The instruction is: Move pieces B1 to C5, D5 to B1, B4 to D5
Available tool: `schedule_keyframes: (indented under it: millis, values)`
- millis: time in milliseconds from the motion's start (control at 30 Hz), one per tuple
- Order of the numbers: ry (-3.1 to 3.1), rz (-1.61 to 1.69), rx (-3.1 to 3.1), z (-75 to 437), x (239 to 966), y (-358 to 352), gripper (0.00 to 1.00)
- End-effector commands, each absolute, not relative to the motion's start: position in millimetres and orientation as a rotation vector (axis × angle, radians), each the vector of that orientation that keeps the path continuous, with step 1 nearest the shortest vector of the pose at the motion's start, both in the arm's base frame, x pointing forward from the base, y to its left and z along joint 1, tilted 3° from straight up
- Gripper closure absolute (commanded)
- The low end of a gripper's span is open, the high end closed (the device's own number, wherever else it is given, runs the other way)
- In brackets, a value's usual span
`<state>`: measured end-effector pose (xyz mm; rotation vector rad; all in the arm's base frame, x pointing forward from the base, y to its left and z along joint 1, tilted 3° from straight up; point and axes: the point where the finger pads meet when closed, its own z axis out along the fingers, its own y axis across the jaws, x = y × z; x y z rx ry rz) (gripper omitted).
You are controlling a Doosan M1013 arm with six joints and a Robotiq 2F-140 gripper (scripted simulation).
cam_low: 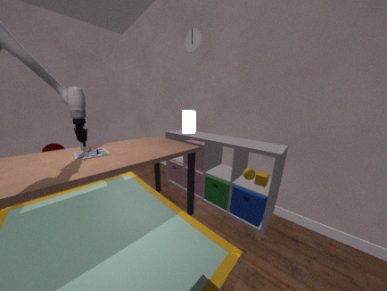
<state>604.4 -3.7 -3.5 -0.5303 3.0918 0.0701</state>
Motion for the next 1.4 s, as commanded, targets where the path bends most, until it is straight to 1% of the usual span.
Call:
schedule_keyframes:
  millis: [0,533,733,1133,1367]
  values:
    - [3.092,0.07,-0.53,-3.5,604.3,-3.7,1.0]
    - [3.092,0.07,-0.53,-3.1,604.3,-3.7,1.0]
    - [3.092,0.07,-0.53,5.8,604.4,-4.1,1.0]
    - [3.092,0.07,-0.53,84.8,604.7,-7.7,1.0]
    - [3.092,0.07,-0.53,96.3,604.7,-8.2,1.0]
